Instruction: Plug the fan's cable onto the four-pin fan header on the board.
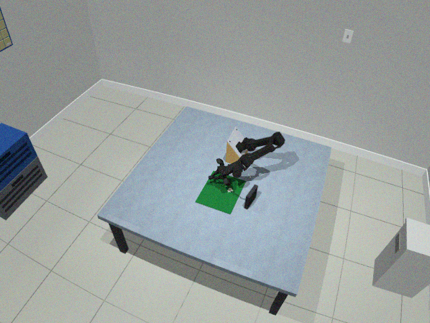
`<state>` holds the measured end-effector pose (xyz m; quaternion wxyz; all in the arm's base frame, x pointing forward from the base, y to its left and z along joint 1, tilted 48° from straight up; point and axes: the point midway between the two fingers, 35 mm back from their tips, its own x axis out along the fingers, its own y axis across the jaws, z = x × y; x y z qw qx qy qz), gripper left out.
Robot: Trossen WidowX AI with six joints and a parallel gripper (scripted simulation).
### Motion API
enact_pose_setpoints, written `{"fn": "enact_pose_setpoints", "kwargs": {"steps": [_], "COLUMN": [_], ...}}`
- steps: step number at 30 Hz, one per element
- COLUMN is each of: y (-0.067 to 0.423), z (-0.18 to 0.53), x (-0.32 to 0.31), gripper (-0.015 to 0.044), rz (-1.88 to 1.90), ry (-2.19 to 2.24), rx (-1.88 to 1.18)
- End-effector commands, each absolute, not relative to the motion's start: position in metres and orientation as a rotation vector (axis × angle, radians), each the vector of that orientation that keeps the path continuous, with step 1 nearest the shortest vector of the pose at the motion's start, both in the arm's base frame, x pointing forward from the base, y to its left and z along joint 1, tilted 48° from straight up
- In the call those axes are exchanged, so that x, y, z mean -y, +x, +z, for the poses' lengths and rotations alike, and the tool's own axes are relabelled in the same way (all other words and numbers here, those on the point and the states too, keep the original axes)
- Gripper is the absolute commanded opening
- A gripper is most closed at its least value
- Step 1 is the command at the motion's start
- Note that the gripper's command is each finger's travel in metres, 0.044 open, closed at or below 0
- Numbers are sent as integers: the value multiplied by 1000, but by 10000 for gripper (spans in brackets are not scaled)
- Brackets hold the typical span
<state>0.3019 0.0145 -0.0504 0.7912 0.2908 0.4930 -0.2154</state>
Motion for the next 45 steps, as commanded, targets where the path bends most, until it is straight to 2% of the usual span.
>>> {"fn": "enact_pose_setpoints", "kwargs": {"steps": [1,45], "y": [301,282], "z": [-47,-2], "x": [-14,-17], "gripper": [0,0], "rz": [-480,-520], "ry": [635,835], "rx": [-1008,-514]}}
